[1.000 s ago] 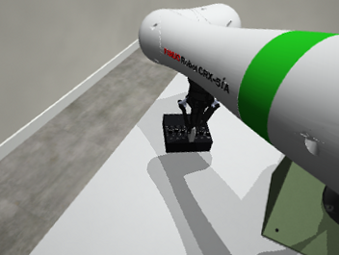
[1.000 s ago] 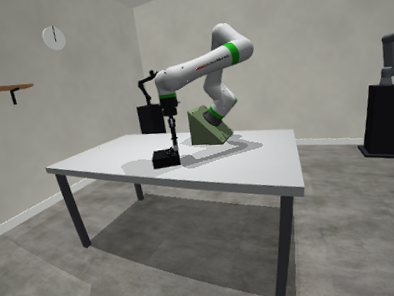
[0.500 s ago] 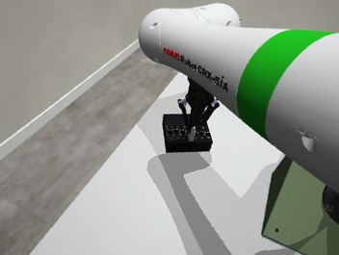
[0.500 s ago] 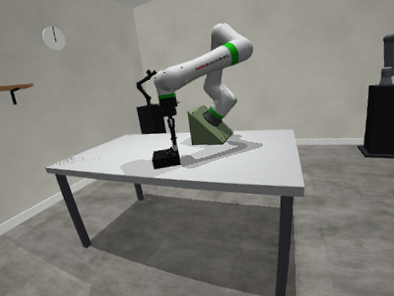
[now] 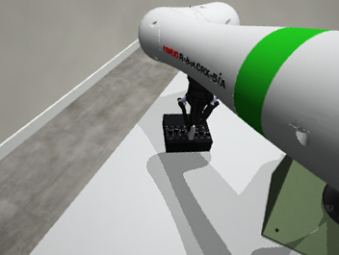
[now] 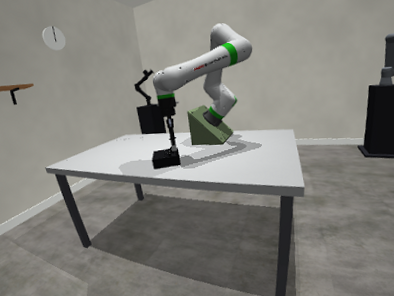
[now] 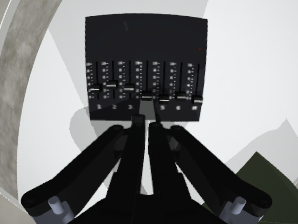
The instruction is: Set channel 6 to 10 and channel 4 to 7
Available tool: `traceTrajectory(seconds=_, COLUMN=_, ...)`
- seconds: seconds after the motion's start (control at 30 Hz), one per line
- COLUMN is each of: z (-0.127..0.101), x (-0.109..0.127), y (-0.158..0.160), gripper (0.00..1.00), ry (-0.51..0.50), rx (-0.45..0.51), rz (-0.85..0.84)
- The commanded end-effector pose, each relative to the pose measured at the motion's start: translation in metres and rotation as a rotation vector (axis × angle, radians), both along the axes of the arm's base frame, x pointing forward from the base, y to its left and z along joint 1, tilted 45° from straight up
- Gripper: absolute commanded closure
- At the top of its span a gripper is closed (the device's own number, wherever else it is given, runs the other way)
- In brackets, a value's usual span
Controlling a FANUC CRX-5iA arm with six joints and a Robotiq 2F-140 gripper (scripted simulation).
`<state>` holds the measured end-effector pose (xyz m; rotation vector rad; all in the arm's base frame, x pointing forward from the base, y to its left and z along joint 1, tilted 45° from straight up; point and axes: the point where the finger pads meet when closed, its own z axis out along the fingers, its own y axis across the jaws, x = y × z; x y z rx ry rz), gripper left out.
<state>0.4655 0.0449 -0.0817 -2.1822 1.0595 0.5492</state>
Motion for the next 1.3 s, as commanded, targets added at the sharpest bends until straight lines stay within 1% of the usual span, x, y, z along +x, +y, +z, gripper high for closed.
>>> traceTrajectory(seconds=0.0, z=0.0, x=0.0, y=-0.001, gripper=1.0, ry=0.0, rx=0.0, rz=0.0)
traceTrajectory(seconds=1.27, z=-0.012, x=0.012, y=-0.011, gripper=1.0, ry=0.0, rx=0.0, rz=0.0)
